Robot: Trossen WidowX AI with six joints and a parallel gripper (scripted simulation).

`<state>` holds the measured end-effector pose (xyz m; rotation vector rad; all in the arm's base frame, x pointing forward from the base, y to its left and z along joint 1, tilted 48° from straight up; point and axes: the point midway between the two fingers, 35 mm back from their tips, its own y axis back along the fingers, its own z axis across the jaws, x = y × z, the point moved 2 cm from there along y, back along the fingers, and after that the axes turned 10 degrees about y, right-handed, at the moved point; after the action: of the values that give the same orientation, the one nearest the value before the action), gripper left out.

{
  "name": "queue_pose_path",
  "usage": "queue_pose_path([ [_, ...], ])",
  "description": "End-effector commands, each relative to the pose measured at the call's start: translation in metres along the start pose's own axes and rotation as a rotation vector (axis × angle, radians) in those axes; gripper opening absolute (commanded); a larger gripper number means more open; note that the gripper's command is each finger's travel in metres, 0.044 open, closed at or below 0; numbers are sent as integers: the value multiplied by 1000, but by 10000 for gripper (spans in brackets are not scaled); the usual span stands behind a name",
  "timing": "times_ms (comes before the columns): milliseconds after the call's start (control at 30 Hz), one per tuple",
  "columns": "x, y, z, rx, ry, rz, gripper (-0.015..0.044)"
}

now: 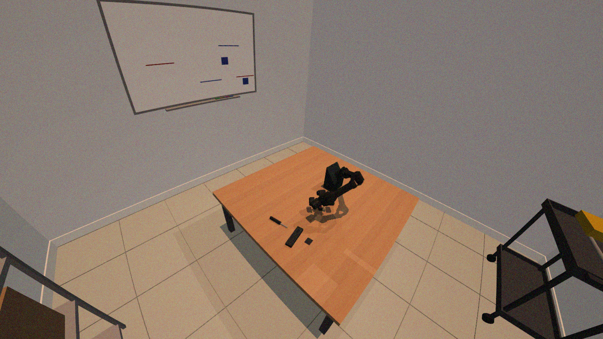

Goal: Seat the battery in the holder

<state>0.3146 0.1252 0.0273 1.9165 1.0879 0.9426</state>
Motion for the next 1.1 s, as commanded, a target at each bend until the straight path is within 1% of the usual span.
queue_pose_path([
  [0,5,3,2,-4,2,5,60],
  [200,5,3,2,-5,1,13,60],
  [1067,-1,-7,6,-32,-4,180,60],
])
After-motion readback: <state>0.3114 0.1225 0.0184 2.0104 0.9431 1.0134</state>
